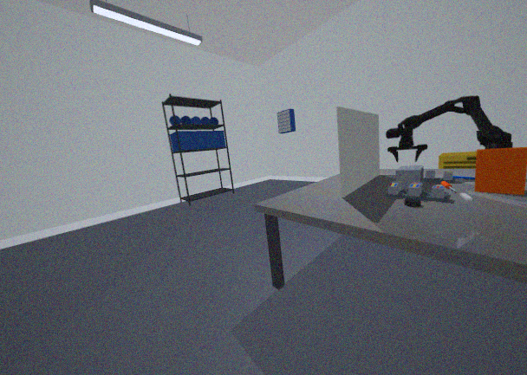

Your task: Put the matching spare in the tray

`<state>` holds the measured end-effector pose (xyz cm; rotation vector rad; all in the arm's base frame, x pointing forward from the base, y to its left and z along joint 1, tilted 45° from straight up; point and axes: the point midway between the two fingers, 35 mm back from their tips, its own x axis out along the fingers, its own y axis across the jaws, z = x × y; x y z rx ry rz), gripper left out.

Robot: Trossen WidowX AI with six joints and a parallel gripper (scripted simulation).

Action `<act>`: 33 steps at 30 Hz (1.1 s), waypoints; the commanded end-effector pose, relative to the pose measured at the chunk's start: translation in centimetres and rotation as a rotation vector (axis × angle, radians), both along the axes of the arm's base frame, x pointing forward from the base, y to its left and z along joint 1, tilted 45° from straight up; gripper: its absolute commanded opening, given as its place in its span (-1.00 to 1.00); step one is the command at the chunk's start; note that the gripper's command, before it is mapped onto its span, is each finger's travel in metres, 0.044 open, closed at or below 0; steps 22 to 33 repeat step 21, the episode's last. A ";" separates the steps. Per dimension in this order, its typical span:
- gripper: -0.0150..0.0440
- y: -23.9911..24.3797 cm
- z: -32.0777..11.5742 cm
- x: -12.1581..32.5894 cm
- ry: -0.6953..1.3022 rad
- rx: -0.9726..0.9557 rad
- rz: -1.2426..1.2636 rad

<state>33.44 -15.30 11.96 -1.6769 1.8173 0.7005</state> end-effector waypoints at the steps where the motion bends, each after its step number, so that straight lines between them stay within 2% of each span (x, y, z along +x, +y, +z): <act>1: 1.00 1.3 1.6 -0.3 0.001 -0.006 -0.007; 33: 1.00 1.0 1.2 -0.1 -0.006 -0.003 0.002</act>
